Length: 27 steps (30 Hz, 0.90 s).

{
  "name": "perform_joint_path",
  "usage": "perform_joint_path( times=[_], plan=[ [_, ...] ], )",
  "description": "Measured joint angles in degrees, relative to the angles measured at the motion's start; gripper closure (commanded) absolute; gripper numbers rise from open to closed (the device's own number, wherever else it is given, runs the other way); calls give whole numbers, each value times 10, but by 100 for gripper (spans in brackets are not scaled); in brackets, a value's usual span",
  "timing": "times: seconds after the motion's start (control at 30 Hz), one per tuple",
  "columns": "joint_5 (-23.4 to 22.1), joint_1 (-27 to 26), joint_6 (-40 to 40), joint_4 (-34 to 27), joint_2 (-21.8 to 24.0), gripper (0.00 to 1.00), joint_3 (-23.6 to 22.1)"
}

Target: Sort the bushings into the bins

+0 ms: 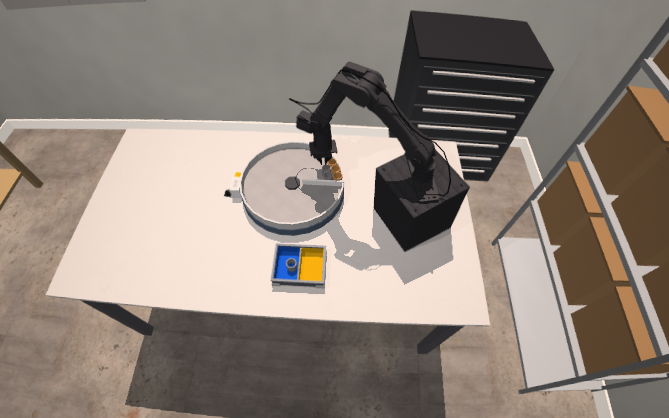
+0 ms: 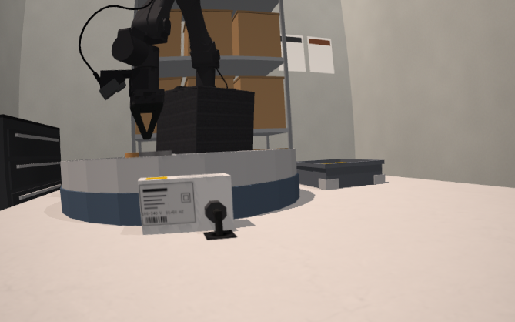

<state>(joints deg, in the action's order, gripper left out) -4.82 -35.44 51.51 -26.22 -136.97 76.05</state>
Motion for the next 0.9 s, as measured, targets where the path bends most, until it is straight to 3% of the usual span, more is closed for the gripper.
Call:
perform_joint_path(
  times=[0.4,0.67,0.9],
  plan=[
    [0,0,1,2,0,86,0],
    [0,6,5,28,-42,86,7],
    [0,6,5,31,-38,86,7]
  ],
)
